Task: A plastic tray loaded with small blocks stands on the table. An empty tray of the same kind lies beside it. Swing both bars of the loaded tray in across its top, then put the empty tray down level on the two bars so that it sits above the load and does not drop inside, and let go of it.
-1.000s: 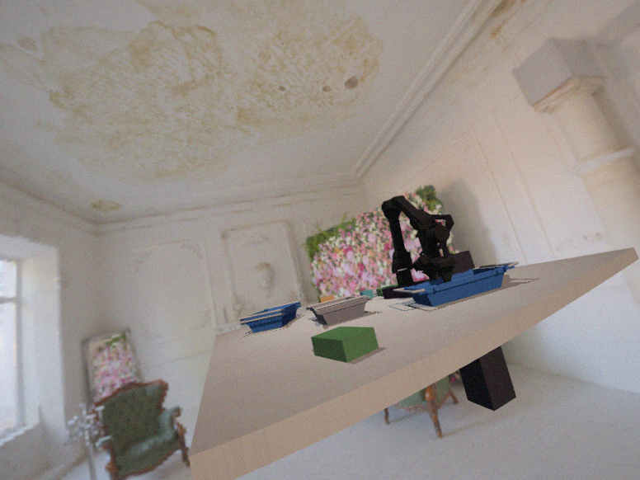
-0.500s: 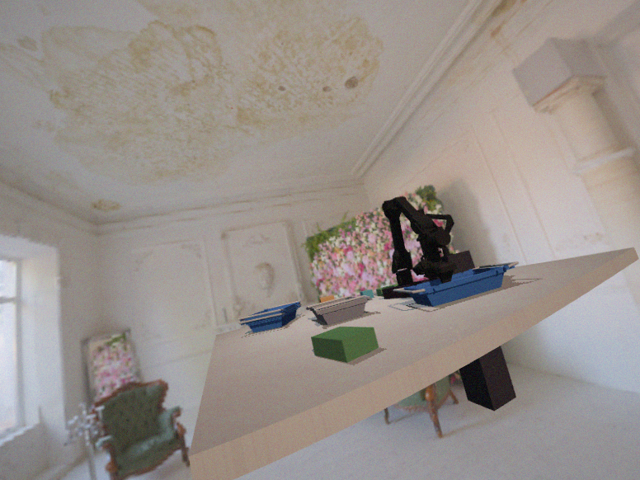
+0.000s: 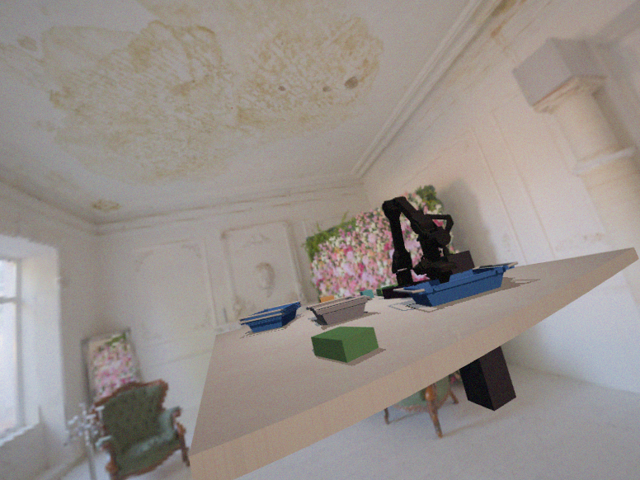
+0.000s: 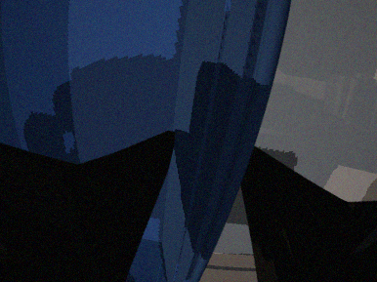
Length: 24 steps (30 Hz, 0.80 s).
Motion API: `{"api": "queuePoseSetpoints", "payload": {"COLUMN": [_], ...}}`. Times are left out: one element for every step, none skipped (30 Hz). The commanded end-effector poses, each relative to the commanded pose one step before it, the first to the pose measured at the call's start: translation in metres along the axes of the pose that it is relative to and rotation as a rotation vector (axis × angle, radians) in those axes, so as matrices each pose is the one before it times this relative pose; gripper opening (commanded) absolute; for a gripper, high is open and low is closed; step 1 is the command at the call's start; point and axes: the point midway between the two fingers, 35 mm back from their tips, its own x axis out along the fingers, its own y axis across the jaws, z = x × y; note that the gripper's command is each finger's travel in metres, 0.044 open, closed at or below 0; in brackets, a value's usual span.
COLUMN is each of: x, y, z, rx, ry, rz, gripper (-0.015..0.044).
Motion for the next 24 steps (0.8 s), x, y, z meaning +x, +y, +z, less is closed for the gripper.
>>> {"api": "queuePoseSetpoints", "payload": {"x": [0.00028, 0.00000, 0.00000, 0.00000, 0.00000, 0.00000, 0.00000, 0.00000, 0.00000, 0.00000, 0.00000, 0.00000, 0.00000, 0.00000, 0.00000, 0.00000, 0.00000, 0.00000, 0.00000, 0.00000, -0.00094, -0.00190, -0.00294, -0.00371], "y": [-0.00128, 0.00000, 0.00000, 0.00000, 0.00000, 0.00000, 0.00000, 0.00000, 0.00000, 0.00000, 0.00000, 0.00000, 0.00000, 0.00000, 0.00000, 0.00000, 0.00000, 0.00000, 0.00000, 0.00000, 0.00016, 0.00032, 0.00046, 0.00052], "z": [-0.00022, 0.00000, 0.00000, 0.00000, 0.00000, 0.00000, 0.00000, 0.00000, 0.00000, 0.00000, 0.00000, 0.00000, 0.00000, 0.00000, 0.00000, 0.00000, 0.00000, 0.00000, 0.00000, 0.00000, -0.00002, -0.00004, -0.00006, -0.00006], "rx": [0.0053, 0.0000, 0.0000, 0.0000, 0.0000, 0.0000, 0.0000, 0.0000, 0.0000, 0.0000, 0.0000, 0.0000, 0.0000, 0.0000, 0.0000, 0.0000, 0.0000, 0.0000, 0.0000, 0.0000, 0.0000, 0.0000, 0.0000, 0.0000], "ry": [0.00147, 0.00000, 0.00000, 0.00000, 0.00000, 0.00000, 0.00000, 0.00000, 0.00000, 0.00000, 0.00000, 0.00000, 0.00000, 0.00000, 0.00000, 0.00000, 0.00000, 0.00000, 0.00000, 0.00000, 0.00000, 0.00000, 0.00000, 0.00000], "rz": [-0.00578, 0.00000, 0.00000, 0.00000, 0.00000, 0.00000, 0.00000, 0.00000, 0.00000, 0.00000, 0.00000, 0.00000, 0.00000, 0.00000, 0.00000, 0.00000, 0.00000, 0.00000, 0.00000, 0.00000, 0.00002, 0.00004, 0.00006, 0.00007], "gripper": [0.0155, 0.0148, 0.0141, 0.0135, 0.0128, 0.0121, 0.0115, 0.0108, 0.0101, 0.0095, 0.0088, 0.0081, 0.0075, 0.0068, 0.0061, 0.0055, 0.0048, 0.0041, 0.0035, 0.0028, 0.0021, 0.0015, 0.0008, 0.0001]}}
